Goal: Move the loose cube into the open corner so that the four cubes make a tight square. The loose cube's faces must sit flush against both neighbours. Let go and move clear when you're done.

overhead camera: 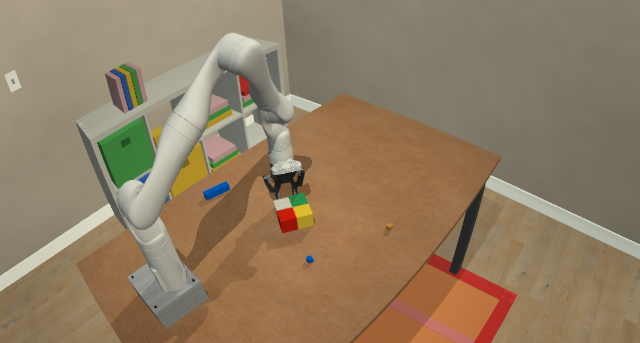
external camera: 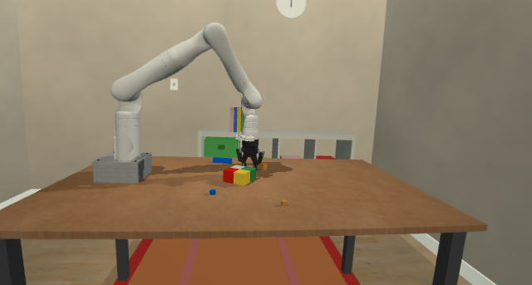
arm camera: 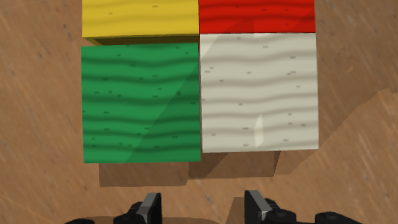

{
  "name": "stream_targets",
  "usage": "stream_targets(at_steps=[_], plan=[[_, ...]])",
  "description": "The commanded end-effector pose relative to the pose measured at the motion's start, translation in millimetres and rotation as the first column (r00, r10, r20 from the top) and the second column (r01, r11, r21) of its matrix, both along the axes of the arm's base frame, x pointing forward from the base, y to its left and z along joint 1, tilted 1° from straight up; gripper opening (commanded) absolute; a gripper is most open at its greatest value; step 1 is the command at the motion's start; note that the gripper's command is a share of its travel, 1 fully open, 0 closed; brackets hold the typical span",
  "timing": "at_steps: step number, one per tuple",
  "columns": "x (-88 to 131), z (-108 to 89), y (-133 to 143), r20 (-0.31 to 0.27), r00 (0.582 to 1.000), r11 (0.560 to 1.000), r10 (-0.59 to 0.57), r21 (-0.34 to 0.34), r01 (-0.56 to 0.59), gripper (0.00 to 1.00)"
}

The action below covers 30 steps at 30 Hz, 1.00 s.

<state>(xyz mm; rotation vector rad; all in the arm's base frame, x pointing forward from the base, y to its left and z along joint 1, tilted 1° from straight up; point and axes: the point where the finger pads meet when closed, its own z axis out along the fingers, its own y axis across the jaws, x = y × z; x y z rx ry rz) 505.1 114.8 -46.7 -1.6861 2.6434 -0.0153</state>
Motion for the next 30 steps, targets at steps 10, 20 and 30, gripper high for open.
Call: stream_targets(at_steps=[10, 20, 30], plan=[[0.7, 1.0, 0.2, 0.002, 1.0, 1.0, 0.0, 0.0, 0.0, 0.55], [0.6, 1.0, -0.2, 0.002, 1.0, 1.0, 0.0, 0.0, 0.0, 0.55], [-0.8, 1.0, -4.0, 0.002, 1.0, 1.0, 0.0, 0.0, 0.0, 0.55]])
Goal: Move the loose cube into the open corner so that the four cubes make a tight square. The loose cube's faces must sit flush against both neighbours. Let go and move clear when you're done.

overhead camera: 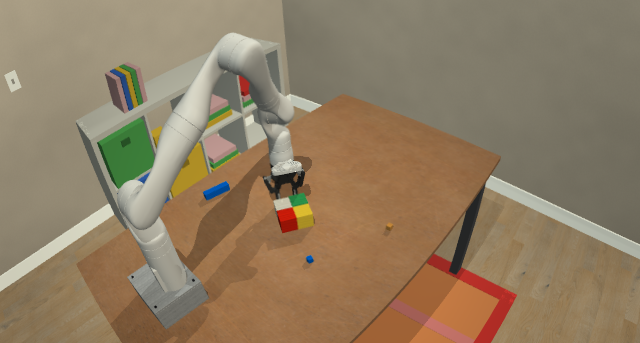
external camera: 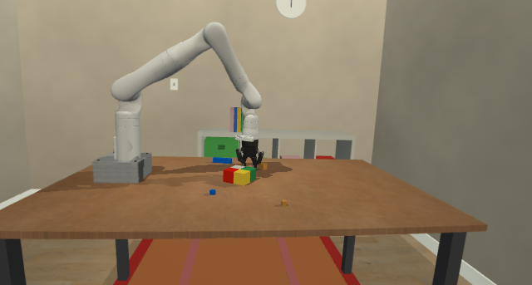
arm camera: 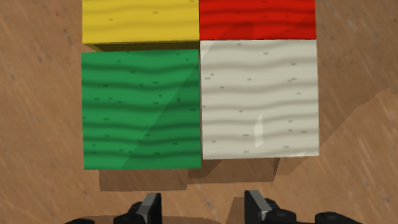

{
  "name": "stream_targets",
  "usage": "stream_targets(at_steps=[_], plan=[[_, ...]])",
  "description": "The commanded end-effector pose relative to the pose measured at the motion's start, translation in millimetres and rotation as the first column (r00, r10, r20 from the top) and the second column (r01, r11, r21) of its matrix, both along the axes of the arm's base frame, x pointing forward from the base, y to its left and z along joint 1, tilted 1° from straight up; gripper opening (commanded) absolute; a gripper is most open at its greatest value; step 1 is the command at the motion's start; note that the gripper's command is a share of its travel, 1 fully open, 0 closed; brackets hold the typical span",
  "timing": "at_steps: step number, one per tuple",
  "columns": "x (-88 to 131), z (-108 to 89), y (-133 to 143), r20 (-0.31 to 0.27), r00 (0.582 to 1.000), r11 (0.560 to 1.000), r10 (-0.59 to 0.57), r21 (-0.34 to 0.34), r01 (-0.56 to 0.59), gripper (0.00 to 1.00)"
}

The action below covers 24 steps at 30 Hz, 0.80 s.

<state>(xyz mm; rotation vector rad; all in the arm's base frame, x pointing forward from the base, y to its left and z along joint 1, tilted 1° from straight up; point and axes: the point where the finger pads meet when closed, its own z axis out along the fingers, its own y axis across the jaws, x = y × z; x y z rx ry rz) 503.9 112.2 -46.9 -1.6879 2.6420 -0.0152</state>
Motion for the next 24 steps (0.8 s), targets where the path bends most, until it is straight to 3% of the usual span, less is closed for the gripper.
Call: stream_targets(at_steps=[1, 24], plan=[[0.2, 1.2, -1.9, 0.002, 1.0, 1.0, -0.001, 0.0, 0.001, 0.55], [-0.8, 1.2, -4.7, 0.002, 1.0, 1.0, -0.001, 0.0, 0.001, 0.55]])
